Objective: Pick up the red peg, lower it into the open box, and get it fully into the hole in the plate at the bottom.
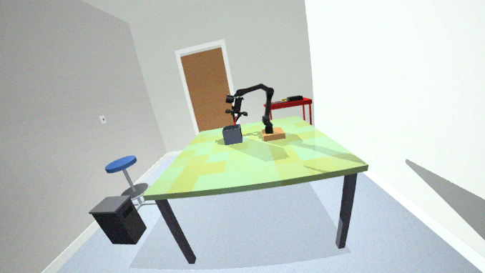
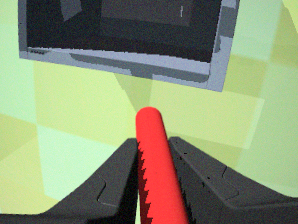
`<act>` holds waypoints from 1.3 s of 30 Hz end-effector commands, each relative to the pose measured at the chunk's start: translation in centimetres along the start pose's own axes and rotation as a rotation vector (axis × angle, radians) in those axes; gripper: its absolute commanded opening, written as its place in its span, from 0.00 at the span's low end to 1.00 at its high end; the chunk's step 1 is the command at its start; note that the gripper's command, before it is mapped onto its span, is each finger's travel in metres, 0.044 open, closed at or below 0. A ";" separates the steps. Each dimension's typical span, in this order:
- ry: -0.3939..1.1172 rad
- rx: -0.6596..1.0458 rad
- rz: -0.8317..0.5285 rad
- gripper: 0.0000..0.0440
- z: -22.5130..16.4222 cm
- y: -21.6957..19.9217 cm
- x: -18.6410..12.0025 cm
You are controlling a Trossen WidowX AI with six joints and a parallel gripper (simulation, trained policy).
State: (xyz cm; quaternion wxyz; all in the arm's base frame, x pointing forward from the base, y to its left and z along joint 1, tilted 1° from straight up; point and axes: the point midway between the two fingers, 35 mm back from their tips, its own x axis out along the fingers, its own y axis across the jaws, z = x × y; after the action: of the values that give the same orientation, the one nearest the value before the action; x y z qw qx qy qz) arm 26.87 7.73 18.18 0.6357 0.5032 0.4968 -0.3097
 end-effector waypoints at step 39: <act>0.022 0.020 -0.183 0.00 8.7 0.1 7.8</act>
State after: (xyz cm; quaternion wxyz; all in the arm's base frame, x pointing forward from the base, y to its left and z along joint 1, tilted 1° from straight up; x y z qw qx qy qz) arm 31.93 0.40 11.97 0.5994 0.4680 0.5352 -0.3678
